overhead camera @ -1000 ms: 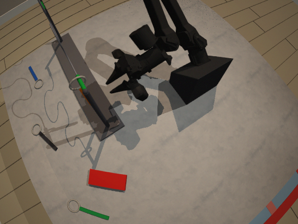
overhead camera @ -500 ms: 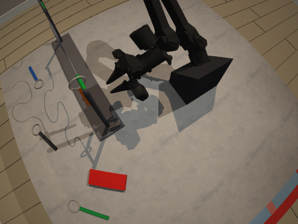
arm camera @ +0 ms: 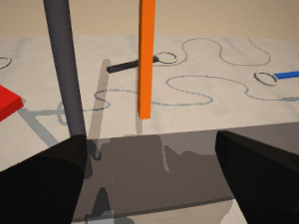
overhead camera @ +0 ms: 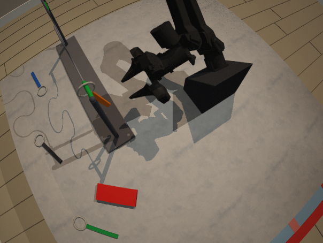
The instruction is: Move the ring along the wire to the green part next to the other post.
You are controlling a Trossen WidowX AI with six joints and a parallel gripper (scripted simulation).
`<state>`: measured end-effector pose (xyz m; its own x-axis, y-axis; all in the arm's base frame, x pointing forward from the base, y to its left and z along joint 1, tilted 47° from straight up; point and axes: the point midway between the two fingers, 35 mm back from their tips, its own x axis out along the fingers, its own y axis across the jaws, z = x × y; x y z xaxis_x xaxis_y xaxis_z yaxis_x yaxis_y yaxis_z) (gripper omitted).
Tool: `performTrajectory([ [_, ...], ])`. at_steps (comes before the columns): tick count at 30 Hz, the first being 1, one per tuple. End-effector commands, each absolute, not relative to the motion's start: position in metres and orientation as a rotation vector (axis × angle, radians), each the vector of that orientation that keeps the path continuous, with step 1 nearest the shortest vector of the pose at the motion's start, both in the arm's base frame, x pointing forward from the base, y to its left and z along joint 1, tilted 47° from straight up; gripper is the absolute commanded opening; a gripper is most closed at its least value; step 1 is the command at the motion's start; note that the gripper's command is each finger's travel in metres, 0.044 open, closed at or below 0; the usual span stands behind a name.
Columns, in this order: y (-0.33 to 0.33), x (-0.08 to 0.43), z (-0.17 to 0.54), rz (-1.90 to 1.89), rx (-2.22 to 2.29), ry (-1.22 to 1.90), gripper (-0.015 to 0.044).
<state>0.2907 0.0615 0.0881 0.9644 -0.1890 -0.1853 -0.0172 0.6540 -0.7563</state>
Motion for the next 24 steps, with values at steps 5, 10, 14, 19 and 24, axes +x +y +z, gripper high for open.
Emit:
performTrajectory([
  [5, 0.0584, 0.2754, 0.0865, -0.105, -0.858, 0.267, 0.0440],
  [10, 0.0584, 0.2754, 0.0865, -0.105, -0.858, 0.267, 0.0440],
  [14, 0.0584, 0.2754, 0.0865, -0.105, -0.858, 0.267, 0.0440],
  [19, 0.0584, 0.2754, 0.0865, -0.105, -0.858, 0.267, 0.0440],
  [24, 0.0584, 0.2754, 0.0865, -0.105, -0.858, 0.267, 0.0440],
])
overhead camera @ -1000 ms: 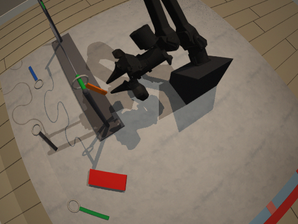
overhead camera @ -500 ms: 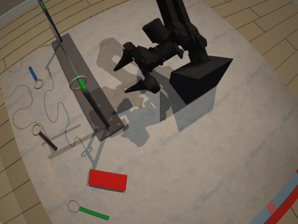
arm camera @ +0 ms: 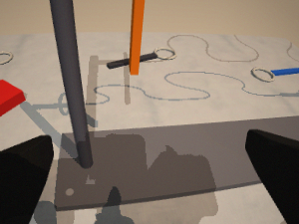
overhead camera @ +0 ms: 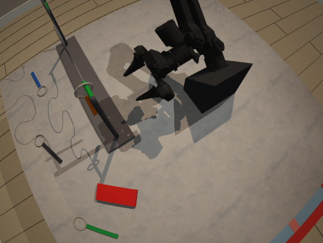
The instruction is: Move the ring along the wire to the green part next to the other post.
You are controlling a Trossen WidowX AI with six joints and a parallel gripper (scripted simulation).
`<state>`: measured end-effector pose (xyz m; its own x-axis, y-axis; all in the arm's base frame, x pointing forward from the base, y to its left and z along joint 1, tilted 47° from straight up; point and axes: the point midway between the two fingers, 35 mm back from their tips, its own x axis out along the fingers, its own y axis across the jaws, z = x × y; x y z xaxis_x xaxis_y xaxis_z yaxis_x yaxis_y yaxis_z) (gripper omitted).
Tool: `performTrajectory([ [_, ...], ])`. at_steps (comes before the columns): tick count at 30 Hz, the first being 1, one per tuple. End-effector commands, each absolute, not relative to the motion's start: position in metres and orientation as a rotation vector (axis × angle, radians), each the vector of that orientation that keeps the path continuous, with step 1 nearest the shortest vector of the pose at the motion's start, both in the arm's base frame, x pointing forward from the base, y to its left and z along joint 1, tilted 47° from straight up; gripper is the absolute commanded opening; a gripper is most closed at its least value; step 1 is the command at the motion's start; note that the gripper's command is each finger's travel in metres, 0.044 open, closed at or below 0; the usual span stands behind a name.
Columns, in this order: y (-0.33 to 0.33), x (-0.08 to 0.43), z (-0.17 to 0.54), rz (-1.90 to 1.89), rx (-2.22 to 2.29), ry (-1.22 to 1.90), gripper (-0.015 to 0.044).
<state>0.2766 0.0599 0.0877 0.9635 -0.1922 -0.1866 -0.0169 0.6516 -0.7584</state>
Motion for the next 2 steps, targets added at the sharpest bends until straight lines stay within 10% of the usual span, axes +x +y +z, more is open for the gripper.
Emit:
performTrajectory([
  [1, 0.0584, 0.2754, 0.0865, -0.105, -0.858, 0.267, 0.0440],
  [2, 0.0584, 0.2754, 0.0865, -0.105, -0.858, 0.267, 0.0440],
])
